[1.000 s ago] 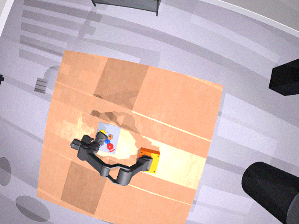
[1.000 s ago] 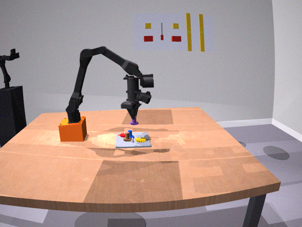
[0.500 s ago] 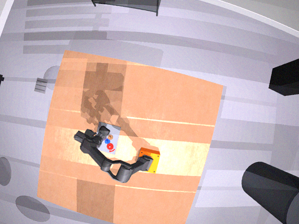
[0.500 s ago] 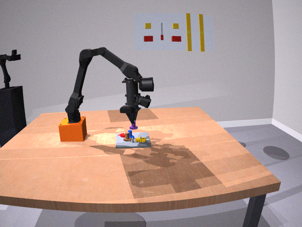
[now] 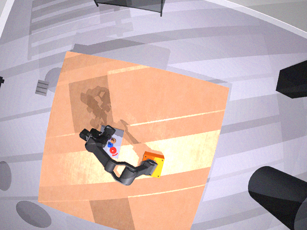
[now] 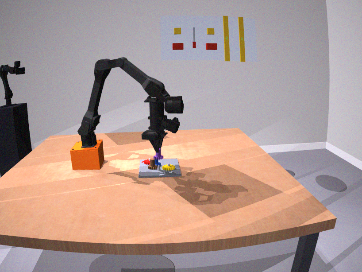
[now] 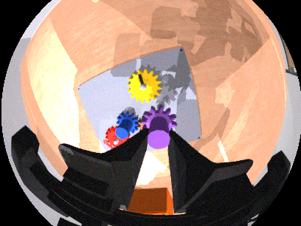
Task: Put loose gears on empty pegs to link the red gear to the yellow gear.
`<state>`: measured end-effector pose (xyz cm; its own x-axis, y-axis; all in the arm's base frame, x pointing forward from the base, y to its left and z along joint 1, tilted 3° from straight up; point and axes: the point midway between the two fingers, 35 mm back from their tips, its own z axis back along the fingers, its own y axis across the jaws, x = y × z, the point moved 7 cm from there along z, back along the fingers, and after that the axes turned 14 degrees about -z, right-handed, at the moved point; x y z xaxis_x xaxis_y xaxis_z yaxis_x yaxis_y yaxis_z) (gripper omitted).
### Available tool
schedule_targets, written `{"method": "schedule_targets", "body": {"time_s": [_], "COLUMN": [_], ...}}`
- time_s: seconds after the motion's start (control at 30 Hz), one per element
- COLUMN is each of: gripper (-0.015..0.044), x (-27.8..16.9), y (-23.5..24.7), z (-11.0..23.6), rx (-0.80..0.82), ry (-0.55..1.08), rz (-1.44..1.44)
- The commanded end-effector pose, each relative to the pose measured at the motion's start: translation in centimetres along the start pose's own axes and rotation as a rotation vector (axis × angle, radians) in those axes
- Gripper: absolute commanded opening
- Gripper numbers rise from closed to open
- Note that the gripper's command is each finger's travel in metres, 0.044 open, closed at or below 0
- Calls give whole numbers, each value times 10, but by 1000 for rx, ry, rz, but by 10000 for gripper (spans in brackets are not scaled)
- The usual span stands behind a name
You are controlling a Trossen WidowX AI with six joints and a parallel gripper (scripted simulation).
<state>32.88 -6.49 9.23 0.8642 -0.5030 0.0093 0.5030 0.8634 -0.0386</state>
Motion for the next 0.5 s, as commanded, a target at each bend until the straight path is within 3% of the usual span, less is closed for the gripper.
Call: {"method": "schedule_targets", "body": {"time_s": [0.0,0.47], "gripper": [0,0], "x": [0,0], "y": [-1,-1], "z": [1,1], "rx": [-4,-4], "ry": [-2,-2], "rz": [8,-298]}}
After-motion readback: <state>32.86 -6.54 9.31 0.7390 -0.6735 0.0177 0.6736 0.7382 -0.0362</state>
